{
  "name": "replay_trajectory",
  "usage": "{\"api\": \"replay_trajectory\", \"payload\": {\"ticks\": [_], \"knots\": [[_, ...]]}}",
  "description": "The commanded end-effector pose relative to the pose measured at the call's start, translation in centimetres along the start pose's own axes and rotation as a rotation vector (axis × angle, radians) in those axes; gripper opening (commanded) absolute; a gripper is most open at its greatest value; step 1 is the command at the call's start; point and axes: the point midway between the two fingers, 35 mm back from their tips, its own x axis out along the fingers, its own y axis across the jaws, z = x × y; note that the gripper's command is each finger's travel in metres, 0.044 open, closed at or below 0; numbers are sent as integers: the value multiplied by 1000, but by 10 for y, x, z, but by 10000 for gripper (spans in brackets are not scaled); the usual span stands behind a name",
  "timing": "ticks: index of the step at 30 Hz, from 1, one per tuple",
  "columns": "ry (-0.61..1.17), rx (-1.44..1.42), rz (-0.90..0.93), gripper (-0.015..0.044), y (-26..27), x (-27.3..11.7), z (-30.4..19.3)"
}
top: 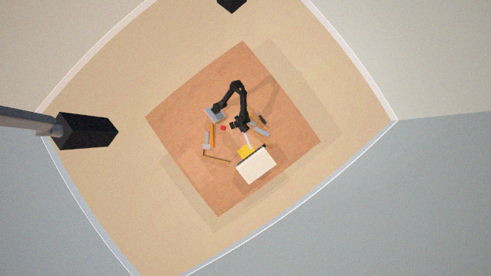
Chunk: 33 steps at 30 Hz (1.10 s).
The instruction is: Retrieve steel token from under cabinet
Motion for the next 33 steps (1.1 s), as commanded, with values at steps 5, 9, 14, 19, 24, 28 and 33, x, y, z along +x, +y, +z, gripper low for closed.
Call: {"api": "replay_trajectory", "payload": {"ticks": [5, 9, 14, 19, 24, 28, 33], "knots": [[-5, -7, 8, 0, 13, -2, -2], [-4, -6, 9, 0, 17, -2, -3], [-4, -6, 9, 0, 24, -2, -5], [-4, -6, 9, 0, 30, -2, -6], [-4, -6, 10, 0, 36, -2, -7], [-4, -6, 10, 0, 41, -2, -8], [-4, -6, 10, 0, 43, -2, -9]]}}
